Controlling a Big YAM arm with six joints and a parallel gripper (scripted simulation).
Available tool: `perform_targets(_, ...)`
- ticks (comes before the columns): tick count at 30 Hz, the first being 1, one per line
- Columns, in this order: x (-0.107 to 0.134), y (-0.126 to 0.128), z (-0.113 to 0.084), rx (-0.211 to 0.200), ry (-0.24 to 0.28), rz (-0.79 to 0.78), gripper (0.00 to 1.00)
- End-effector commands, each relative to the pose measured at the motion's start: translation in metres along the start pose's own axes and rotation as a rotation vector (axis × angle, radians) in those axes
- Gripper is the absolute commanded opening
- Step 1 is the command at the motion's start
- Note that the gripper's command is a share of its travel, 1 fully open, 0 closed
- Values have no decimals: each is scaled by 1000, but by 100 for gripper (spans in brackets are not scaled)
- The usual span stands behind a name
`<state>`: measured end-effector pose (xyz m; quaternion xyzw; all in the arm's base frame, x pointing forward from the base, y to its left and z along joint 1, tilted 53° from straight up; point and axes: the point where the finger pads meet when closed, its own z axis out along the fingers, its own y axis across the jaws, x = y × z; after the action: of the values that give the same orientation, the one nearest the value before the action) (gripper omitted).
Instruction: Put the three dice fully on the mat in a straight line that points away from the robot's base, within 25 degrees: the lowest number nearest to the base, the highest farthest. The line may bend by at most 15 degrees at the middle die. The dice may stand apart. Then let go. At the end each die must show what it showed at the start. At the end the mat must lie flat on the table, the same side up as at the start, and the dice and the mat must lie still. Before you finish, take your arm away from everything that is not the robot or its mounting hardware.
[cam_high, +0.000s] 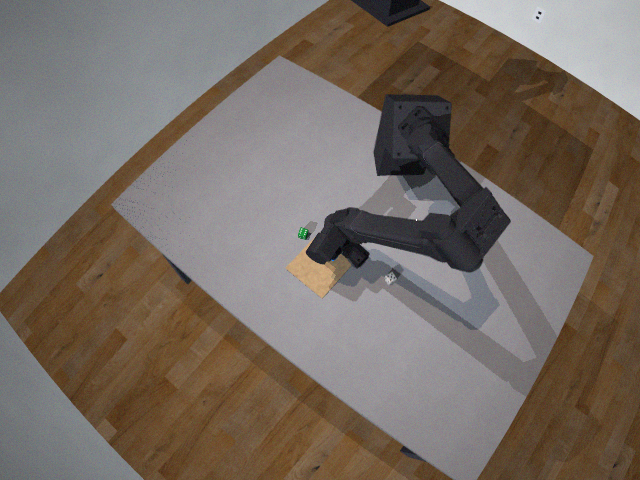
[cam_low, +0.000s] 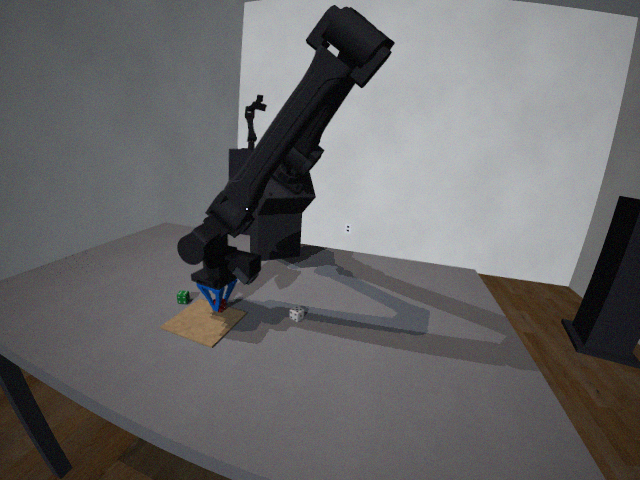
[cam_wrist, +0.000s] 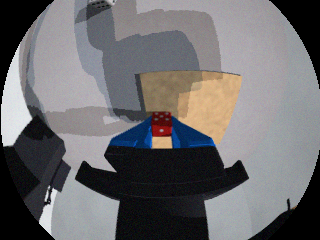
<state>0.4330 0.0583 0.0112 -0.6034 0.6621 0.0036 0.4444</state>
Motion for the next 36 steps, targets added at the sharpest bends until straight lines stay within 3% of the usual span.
perform_targets(1, 5, -2, 2, 6, 5, 12, 20)
perform_targets(36, 3, 1, 5, 0, 2, 9, 20)
